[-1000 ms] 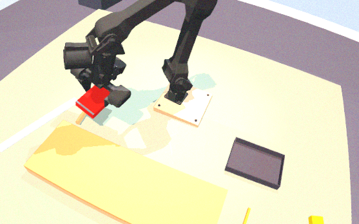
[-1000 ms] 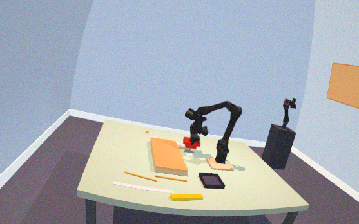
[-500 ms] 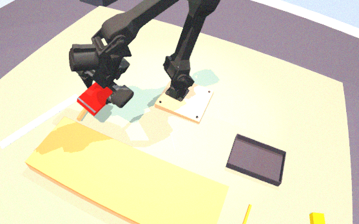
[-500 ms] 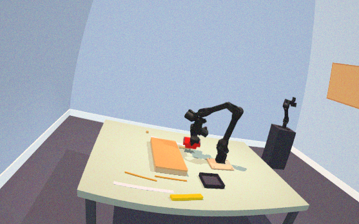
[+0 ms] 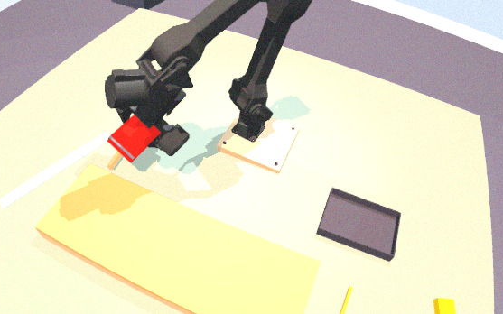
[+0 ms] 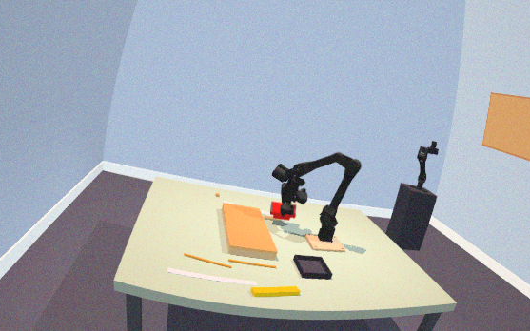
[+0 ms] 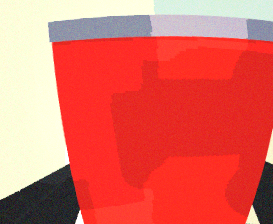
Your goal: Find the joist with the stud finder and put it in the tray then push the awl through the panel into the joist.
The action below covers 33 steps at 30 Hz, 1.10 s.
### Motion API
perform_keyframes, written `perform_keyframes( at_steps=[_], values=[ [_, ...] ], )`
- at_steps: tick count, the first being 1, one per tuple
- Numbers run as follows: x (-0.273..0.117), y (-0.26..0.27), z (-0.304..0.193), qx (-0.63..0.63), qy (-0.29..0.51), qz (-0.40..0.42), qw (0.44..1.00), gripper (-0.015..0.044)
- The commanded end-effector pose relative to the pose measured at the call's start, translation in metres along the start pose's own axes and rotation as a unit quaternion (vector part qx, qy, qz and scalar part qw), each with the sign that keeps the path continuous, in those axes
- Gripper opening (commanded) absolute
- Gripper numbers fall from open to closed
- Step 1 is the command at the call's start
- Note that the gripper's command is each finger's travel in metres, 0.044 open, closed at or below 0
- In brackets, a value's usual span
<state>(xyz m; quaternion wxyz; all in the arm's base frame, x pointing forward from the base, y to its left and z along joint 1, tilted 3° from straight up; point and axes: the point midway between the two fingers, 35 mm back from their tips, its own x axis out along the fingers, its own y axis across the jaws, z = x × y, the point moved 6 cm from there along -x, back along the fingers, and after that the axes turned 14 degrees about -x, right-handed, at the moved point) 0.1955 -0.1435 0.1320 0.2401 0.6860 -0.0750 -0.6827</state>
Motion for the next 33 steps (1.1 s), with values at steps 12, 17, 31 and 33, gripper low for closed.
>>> perform_keyframes(
  at_steps=[12,17,31,33],
  values=[
    [-0.003,-0.007,-0.001,0.004,-0.006,0.056,0.998,0.0],
    [-0.002,-0.01,-0.003,0.002,-0.013,0.074,0.997,0.0],
    [0.001,-0.019,-0.005,-0.002,-0.027,0.125,0.992,0.0],
    [0.002,-0.02,-0.005,-0.002,-0.029,0.133,0.991,0.0]
  ],
)
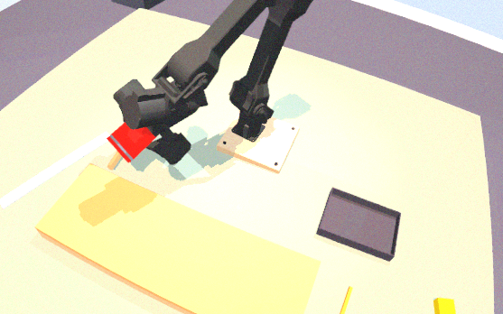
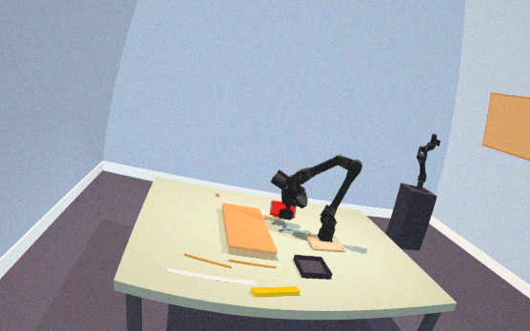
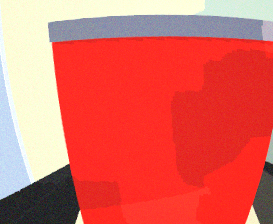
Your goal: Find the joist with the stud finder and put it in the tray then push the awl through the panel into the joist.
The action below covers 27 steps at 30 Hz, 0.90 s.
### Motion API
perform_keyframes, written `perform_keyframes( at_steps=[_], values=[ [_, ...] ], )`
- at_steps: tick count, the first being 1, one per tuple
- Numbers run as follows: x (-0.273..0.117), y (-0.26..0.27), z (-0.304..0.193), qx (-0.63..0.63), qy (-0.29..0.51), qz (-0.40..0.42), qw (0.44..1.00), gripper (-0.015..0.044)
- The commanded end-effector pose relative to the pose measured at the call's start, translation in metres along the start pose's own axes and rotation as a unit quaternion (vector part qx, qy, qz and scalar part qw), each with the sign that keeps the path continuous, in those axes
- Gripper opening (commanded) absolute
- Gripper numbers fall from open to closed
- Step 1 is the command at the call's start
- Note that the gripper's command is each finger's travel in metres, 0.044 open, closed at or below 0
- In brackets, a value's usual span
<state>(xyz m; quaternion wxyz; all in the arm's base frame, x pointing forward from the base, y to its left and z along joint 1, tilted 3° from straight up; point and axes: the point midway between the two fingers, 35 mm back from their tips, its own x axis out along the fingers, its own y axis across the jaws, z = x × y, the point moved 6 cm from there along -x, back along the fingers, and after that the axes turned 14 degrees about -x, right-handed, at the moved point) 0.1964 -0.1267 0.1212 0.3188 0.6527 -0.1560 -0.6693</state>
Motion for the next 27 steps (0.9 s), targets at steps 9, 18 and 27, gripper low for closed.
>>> perform_keyframes(
  at_steps=[9,18,27],
  values=[
    [-0.002,-0.007,-0.001,0.003,-0.009,0.052,0.999,0.0],
    [-0.001,-0.012,-0.002,0.003,-0.013,0.075,0.997,0.0],
    [0.009,-0.02,-0.005,0.002,-0.011,0.072,0.997,0.0]
  ],
)
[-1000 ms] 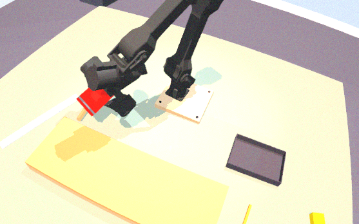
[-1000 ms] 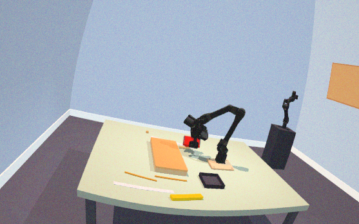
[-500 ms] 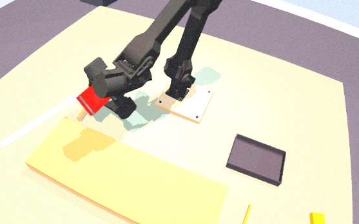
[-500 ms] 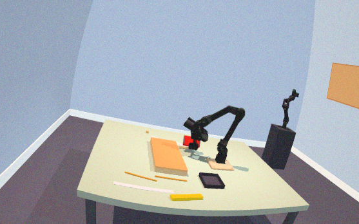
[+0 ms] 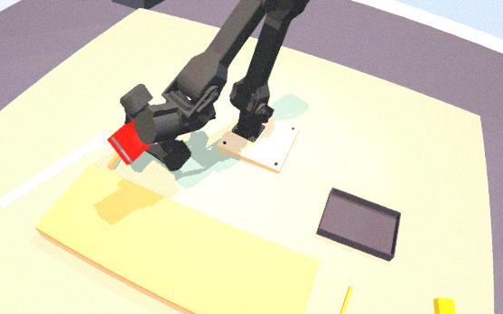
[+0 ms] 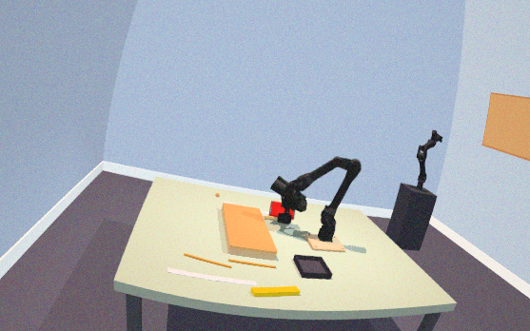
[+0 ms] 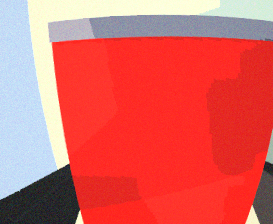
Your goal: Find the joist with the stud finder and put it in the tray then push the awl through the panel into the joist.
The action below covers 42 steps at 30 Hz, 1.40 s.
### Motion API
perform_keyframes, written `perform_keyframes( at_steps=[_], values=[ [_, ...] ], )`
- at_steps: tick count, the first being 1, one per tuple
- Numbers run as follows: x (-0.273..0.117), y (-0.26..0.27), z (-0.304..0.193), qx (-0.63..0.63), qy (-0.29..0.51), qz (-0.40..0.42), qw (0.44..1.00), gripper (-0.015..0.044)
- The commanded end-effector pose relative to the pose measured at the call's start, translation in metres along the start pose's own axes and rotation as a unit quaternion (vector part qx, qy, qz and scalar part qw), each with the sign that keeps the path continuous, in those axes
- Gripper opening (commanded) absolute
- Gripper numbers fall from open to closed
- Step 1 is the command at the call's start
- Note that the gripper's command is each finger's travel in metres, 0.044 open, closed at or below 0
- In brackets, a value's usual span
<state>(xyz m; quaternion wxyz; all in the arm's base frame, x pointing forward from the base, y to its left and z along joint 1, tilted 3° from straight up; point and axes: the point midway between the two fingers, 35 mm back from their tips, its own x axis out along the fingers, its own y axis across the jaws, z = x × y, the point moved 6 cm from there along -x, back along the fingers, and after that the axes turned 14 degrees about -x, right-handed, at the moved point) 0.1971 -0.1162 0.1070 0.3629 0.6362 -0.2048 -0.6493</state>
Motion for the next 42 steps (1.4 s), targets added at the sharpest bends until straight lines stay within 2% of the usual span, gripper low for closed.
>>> perform_keyframes(
  at_steps=[1,13,30,42],
  values=[
    [0.005,-0.006,-0.001,0.0,-0.004,0.002,1.0,0.0],
    [0.014,-0.016,-0.003,-0.001,0.002,0.0,1.0,0.0],
    [0.012,-0.014,-0.002,-0.001,0.002,0.0,1.0,0.044],
    [-0.002,-0.015,-0.003,-0.001,0.002,-0.002,1.0,0.044]
  ],
)
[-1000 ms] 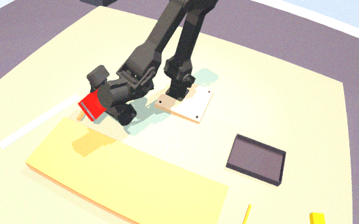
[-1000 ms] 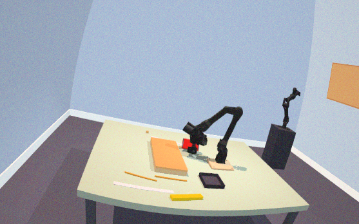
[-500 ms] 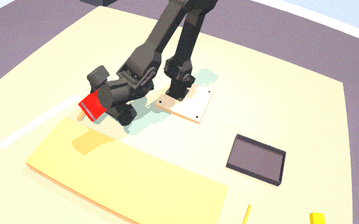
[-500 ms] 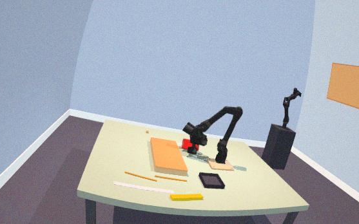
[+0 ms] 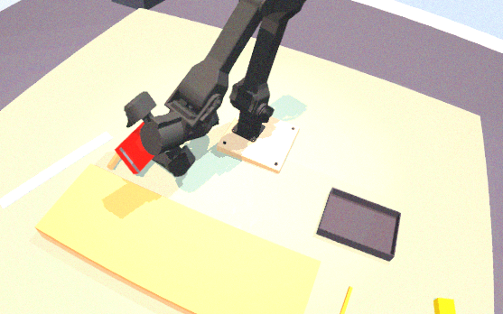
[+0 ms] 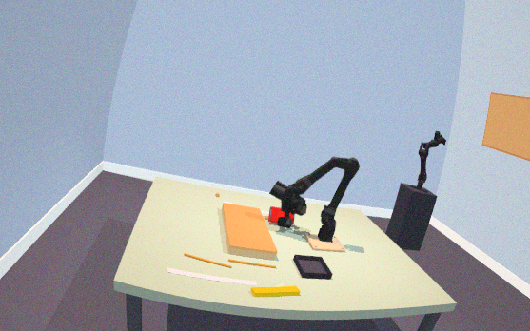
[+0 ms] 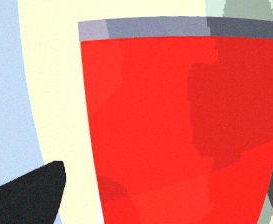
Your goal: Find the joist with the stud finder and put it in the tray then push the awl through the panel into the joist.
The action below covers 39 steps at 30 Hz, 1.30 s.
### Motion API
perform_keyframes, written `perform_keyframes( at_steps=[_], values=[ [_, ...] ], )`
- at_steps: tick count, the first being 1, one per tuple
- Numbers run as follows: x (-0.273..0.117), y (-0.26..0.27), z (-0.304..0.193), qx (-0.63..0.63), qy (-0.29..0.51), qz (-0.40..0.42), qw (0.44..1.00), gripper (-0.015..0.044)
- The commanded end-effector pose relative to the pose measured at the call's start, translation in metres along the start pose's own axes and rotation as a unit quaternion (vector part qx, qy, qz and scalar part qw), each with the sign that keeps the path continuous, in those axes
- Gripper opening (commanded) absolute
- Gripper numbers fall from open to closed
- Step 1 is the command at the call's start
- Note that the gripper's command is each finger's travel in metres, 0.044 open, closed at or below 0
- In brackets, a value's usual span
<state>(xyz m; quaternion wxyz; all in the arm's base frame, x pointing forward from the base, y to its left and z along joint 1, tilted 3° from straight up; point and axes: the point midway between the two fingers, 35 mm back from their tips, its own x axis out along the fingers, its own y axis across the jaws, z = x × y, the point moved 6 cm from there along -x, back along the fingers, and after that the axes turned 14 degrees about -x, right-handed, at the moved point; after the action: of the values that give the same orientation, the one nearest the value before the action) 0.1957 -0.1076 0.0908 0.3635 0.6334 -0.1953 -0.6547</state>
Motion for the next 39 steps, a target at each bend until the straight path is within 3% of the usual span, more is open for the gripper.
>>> perform_keyframes(
  at_steps=[1,14,23,26,27,39],
  values=[
    [-0.007,0.003,-0.001,0.007,0.004,0.005,1.0,0.044],
    [-0.028,0.005,-0.001,0.008,0.006,0.003,1.0,0.044],
    [-0.116,0.045,0.009,0.022,0.032,-0.014,0.999,0.044],
    [-0.118,0.045,0.01,0.023,0.033,-0.015,0.999,0.044],
    [-0.093,0.035,0.001,0.011,0.02,-0.01,1.0,0.044],
    [-0.093,0.035,0.001,0.011,0.02,-0.01,1.0,0.044]
  ],
)
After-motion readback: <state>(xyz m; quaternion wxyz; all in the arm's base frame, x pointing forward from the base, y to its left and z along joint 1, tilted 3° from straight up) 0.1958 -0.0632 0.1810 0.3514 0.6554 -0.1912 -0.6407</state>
